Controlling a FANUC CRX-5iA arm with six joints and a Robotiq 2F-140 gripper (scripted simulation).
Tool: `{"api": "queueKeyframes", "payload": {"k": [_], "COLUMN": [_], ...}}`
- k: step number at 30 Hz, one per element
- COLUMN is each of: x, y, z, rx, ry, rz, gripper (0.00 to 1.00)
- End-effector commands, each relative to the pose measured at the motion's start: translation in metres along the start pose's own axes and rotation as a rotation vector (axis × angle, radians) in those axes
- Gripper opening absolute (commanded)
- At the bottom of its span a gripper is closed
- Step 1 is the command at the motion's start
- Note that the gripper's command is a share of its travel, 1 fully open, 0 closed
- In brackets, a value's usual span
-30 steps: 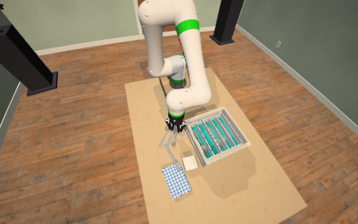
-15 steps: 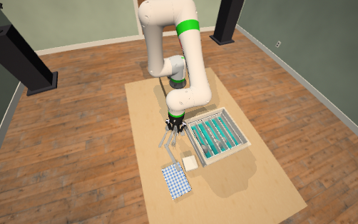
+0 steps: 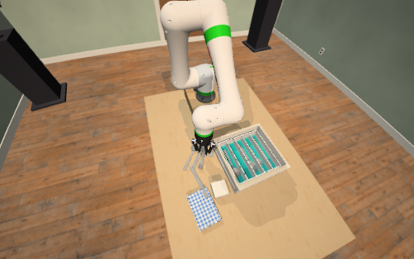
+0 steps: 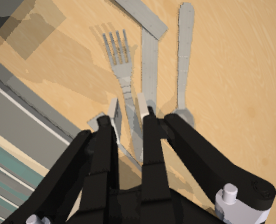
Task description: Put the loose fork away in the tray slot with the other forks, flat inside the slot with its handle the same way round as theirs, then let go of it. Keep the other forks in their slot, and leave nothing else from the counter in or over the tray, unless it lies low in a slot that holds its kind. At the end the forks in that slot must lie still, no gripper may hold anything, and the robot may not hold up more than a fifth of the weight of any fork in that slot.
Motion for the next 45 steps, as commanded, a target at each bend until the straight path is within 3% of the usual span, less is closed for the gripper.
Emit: {"api": "queueKeyframes", "payload": {"k": [1,17,43,44,45], "x": [-0.004,-0.016,-0.017,-0.017,-0.017], "y": [0.0,0.0,0.0,0.0,0.0], "z": [0.0,0.0,0.0,0.0,0.0], "rx": [0.0,0.0,0.0,0.0,0.0], "ry": [0.0,0.0,0.0,0.0,0.0], "rz": [0.0,0.0,0.0,0.0,0.0], "gripper": [0.17,0.17,0.17,0.02,0.02]}}
Point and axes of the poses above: the point where the finger pads meet when closed, its own x axis back along the fingers, its own y axis across the jaws, z = x × y, the point moved 9 cm from there along x, back along the fingers, and after that the axes turned 11 degrees about x, right-handed, at the moved point
